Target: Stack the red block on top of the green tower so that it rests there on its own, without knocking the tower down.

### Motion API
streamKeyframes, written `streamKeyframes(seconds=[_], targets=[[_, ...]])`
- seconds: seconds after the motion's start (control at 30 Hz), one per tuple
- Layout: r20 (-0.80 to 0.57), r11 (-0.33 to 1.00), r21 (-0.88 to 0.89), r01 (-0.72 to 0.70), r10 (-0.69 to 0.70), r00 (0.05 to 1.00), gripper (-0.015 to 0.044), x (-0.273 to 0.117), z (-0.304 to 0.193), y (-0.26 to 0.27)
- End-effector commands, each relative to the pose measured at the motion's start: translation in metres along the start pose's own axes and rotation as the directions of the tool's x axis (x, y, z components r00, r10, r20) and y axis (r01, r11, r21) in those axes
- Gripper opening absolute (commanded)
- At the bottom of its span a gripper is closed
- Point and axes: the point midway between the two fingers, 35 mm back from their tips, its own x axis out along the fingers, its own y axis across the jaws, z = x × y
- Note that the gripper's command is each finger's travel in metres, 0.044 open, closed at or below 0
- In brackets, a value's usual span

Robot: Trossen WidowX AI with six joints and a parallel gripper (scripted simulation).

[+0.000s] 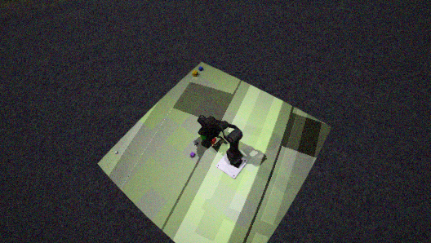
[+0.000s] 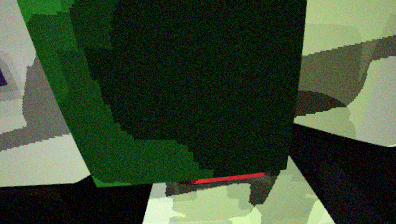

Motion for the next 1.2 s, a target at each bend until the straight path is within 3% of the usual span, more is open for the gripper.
streamKeyframes(seconds=[0.0,0.23,0.43,0.6,1.17], targets=[[-0.003,1.000,0.006,0.002,-0.002,1.000,0.0361,0.000,-0.001,0.000],[-0.003,1.000,0.006,0.002,-0.002,1.000,0.0177,0.000,-0.001,0.000],[-0.003,1.000,0.006,0.002,-0.002,1.000,0.0138,0.000,-0.001,0.000],[-0.003,1.000,0.006,0.003,-0.003,1.000,0.0006,-0.012,0.000,0.000],[-0.003,1.000,0.006,0.003,-0.003,1.000,0.0000,-0.092,0.001,0.000]])
